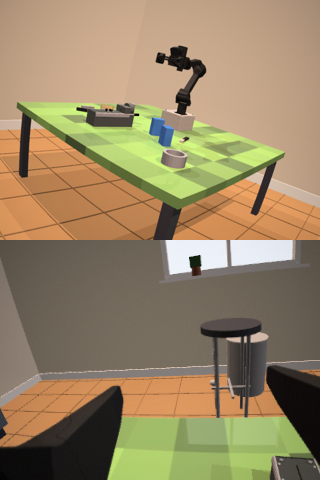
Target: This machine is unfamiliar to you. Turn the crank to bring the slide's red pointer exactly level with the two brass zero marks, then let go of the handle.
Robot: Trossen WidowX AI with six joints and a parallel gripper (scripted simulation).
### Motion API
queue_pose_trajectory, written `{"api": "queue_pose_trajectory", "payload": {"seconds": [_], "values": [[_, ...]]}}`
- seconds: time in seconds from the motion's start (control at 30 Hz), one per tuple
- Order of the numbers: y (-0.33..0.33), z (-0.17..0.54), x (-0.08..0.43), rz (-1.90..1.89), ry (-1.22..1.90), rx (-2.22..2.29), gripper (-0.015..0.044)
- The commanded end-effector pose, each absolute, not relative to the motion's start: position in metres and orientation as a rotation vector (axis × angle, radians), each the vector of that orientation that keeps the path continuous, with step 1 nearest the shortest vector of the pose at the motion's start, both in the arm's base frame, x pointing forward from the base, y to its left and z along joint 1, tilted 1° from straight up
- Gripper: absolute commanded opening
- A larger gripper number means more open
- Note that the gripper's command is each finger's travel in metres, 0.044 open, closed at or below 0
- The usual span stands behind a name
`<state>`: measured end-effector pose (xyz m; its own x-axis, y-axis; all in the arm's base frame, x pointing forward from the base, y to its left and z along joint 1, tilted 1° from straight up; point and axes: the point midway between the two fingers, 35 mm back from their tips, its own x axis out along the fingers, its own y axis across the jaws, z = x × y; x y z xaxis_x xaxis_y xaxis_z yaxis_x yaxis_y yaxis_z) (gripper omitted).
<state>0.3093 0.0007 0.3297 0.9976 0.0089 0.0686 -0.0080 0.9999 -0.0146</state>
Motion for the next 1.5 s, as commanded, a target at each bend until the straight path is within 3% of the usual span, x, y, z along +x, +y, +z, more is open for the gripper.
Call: {"api": "queue_pose_trajectory", "payload": {"seconds": [0.0, 0.73, 1.27, 1.47], "values": [[0.0, 0.329, 0.31, 0.007, -0.065, -0.015, 0.0426], [-0.102, 0.238, 0.383, -0.222, 0.418, -0.048, 0.044], [-0.191, 0.148, 0.392, -0.348, 0.778, 0.016, 0.044], [-0.195, 0.124, 0.394, -0.352, 0.793, 0.02, 0.044]]}}
